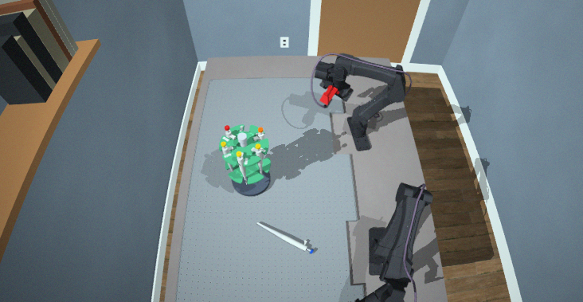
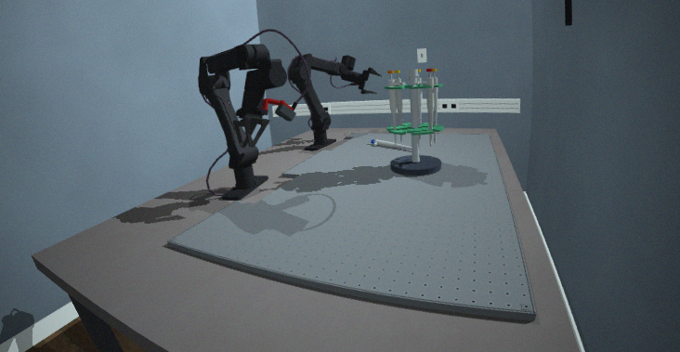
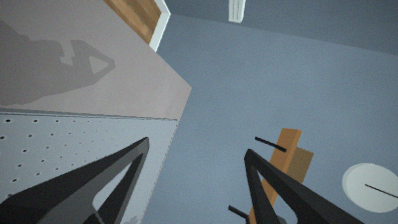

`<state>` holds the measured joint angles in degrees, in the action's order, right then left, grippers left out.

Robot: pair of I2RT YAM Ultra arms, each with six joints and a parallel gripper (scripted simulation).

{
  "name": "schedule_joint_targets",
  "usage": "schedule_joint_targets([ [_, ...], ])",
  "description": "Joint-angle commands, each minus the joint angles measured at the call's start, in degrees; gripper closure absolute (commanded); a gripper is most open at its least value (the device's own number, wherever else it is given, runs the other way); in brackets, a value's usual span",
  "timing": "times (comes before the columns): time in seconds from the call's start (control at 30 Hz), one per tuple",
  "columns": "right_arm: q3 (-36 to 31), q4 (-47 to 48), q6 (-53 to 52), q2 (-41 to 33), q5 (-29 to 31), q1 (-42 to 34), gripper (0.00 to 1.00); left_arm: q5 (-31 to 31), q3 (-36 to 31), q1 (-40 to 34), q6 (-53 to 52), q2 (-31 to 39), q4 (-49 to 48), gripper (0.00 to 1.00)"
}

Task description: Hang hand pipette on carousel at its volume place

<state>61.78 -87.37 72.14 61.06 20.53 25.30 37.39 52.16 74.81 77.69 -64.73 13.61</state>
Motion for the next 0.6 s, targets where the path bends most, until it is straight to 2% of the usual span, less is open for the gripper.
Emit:
schedule_joint_targets([
  [0.0, 0.6, -0.1, -0.1, -0.4, -0.1, 0.0, 0.0, 0.1, 1.0, 0.0, -0.4, 0.6, -0.4, 0.0],
  [0.53, 0.6, -0.1, -0.1, -0.4, -0.1, 0.0, 0.0, 0.1, 1.0, 0.0, -0.4, 0.6, -0.4, 0.0],
  [0.57, 1.7, 0.9, 1.6, -0.5, -0.2, 1.7, 0.0, 0.9, 2.1, 1.0, -0.6, -1.4, 0.6, 0.0],
])
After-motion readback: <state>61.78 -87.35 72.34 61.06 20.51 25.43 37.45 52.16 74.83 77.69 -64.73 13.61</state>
